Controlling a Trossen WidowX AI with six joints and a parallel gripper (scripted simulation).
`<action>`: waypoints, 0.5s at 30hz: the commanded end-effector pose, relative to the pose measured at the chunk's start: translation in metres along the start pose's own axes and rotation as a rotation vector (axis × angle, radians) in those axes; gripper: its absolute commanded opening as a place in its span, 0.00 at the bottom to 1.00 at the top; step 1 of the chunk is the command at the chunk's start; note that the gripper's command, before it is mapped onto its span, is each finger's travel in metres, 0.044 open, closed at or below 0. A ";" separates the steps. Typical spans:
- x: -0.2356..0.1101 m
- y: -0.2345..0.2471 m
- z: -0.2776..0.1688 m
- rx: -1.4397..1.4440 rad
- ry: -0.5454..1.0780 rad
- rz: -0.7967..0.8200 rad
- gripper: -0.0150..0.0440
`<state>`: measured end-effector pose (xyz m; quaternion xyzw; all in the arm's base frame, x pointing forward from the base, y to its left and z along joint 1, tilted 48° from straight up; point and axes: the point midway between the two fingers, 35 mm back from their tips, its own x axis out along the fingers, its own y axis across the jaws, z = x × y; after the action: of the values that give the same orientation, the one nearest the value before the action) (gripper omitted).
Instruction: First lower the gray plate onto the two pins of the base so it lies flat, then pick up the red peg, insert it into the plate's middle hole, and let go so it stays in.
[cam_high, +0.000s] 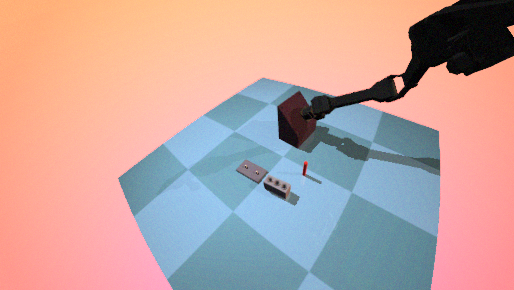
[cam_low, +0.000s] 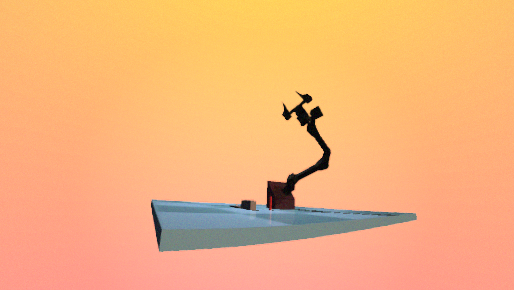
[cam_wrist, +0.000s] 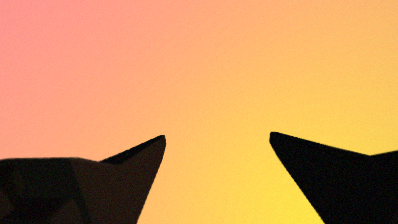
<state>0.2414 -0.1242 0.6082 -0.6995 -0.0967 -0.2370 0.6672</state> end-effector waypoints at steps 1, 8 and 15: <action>0.021 0.063 -0.012 0.282 0.008 0.184 1.00; 0.035 0.181 -0.015 0.874 0.130 0.548 1.00; 0.018 0.295 0.004 1.457 0.442 0.920 1.00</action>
<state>0.3789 -0.1562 0.3927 -0.1236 0.1403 0.0243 0.9821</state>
